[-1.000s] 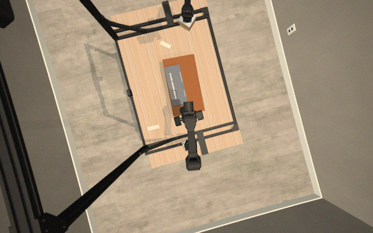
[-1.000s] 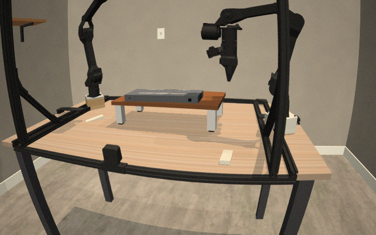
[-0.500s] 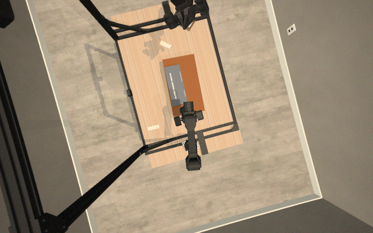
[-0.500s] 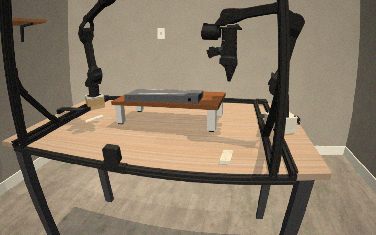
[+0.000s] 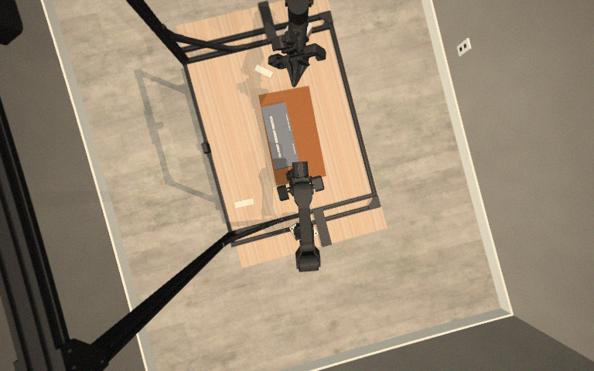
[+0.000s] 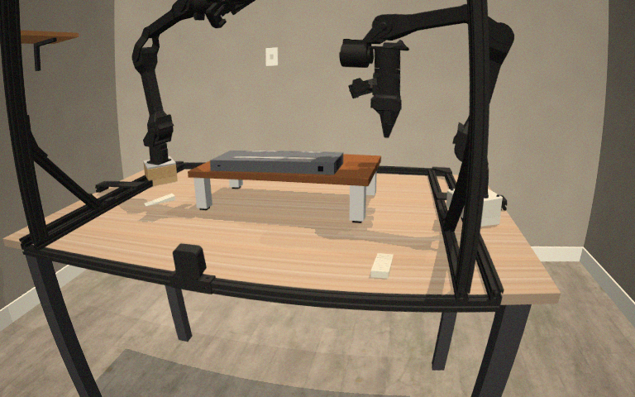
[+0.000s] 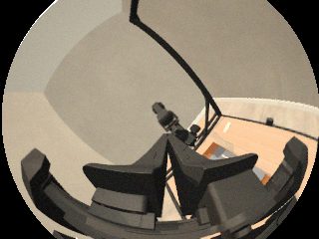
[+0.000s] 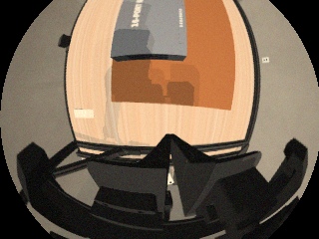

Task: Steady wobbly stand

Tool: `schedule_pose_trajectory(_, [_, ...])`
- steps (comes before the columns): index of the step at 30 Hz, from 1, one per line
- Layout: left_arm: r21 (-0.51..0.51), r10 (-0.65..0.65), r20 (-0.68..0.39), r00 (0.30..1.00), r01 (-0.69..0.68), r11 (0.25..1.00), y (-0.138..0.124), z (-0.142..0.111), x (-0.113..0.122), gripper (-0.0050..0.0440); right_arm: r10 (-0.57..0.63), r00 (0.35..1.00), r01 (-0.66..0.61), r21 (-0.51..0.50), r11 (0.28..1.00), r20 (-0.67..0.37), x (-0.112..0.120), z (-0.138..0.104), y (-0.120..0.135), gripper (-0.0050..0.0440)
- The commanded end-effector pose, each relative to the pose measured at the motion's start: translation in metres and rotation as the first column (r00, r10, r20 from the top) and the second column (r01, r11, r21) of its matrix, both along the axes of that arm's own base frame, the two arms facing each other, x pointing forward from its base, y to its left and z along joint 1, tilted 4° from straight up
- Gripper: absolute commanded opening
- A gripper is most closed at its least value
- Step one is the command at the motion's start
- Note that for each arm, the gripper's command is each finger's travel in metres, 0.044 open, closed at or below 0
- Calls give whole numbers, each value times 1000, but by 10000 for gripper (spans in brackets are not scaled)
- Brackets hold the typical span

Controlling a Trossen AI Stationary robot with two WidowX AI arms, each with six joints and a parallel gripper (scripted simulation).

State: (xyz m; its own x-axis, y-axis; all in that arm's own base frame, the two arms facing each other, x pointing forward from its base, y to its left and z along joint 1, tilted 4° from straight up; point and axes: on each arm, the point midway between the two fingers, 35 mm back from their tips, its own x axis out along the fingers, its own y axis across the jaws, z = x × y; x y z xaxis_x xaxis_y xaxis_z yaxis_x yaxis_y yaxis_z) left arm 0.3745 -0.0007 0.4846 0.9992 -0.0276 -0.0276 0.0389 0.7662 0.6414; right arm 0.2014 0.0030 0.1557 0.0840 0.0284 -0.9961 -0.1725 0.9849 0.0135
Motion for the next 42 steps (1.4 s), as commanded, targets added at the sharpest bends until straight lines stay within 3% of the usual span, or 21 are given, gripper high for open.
schedule_pose_trajectory(1, [28,-1,-76,997,4,1000,0,-22,2,0,0,1000,0,0,1000,0,0,0,0,0])
schedule_pose_trajectory(5, [101,-1,-268,963,29,995,1,-80,-1,0,0,1000,0,0,1000,0,0,0,0,0])
schedule_pose_trajectory(10, [172,-2,-493,870,99,980,2,-149,-17,0,0,1000,0,0,1000,0,0,0,0,0])
schedule_pose_trajectory(17, [165,-7,-504,864,104,981,2,-150,-16,0,0,1000,0,0,1000,0,0,0,0,0])
schedule_pose_trajectory(27, [191,-12,-845,534,324,927,2,-266,-84,0,0,1000,0,0,1000,0,0,0,0,0])
schedule_pose_trajectory(34, [182,-17,-851,525,325,928,2,-265,-84,0,0,1000,0,0,1000,0,0,0,0,0])
schedule_pose_trajectory(42, [76,-22,-982,185,505,860,2,-328,-161,0,0,1000,0,0,1000,0,0,0,0,0])
